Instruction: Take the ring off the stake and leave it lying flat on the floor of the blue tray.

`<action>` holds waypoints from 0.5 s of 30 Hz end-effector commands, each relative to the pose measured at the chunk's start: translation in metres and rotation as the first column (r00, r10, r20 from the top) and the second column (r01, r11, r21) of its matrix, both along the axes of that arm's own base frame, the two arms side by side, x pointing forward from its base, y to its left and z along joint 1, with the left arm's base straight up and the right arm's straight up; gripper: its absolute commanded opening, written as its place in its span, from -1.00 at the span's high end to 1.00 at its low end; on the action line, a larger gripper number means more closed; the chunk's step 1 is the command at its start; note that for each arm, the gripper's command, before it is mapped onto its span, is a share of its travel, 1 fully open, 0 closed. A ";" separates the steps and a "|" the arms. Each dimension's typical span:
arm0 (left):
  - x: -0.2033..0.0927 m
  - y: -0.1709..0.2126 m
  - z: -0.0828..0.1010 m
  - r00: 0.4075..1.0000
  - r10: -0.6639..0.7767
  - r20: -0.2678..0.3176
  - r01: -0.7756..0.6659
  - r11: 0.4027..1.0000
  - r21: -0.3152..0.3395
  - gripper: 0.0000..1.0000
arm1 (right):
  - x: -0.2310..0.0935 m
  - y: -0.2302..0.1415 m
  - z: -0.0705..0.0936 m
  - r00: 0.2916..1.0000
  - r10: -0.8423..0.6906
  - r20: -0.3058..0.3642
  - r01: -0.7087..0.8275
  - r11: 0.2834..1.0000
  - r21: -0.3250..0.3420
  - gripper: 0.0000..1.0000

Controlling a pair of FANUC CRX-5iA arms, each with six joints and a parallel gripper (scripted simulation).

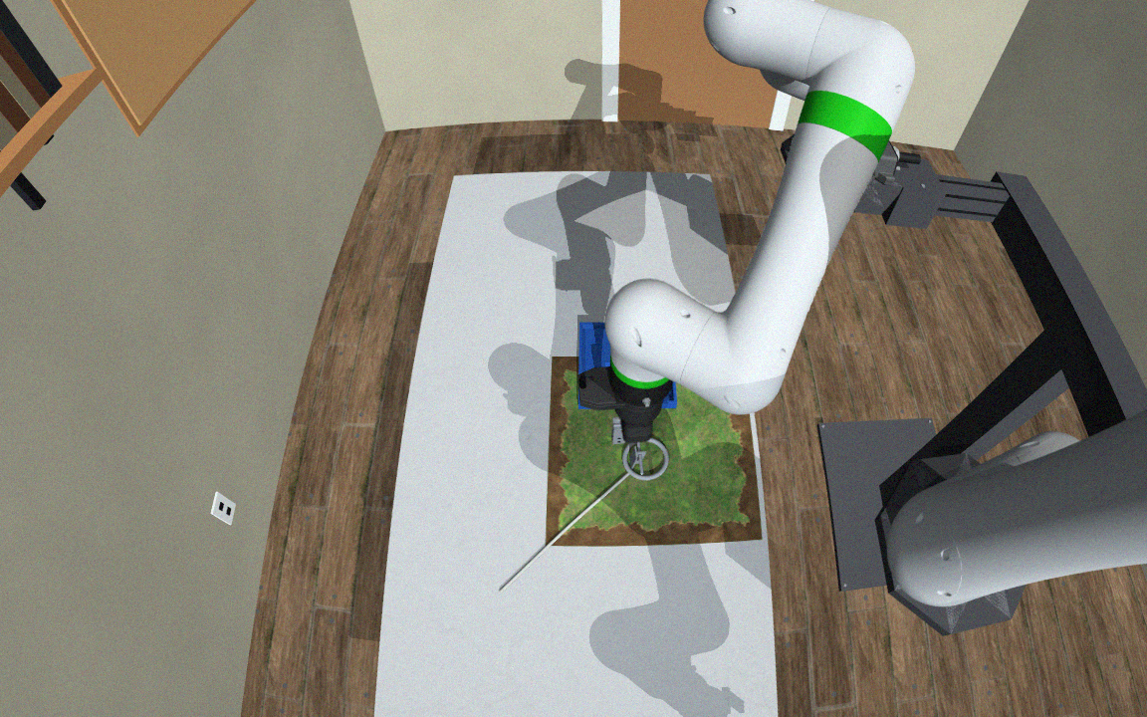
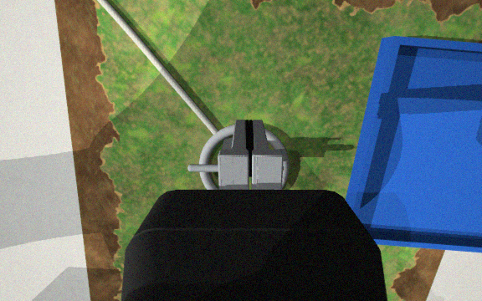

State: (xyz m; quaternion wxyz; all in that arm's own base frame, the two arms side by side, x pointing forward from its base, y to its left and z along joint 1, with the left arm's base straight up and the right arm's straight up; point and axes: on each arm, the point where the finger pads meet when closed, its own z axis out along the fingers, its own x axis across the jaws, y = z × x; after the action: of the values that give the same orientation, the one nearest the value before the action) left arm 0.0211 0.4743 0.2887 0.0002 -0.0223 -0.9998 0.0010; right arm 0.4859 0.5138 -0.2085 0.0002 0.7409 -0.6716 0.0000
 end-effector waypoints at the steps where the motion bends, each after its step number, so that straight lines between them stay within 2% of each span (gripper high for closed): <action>1: 0.000 0.000 0.001 1.000 0.000 0.000 0.000 1.000 0.002 -1.00 | 0.001 0.001 0.002 1.000 0.000 0.002 0.000 1.000 0.002 1.00; 15: 0.000 0.000 0.001 1.000 0.000 0.000 0.000 1.000 0.002 -1.00 | 0.000 0.001 0.002 1.000 -0.030 0.002 0.030 1.000 0.002 1.00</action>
State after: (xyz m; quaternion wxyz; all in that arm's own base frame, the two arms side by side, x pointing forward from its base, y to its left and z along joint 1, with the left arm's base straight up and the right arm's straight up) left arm 0.0211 0.4743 0.2887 0.0002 -0.0223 -0.9998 0.0010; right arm 0.4857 0.5138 -0.2085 0.0003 0.7397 -0.6729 0.0000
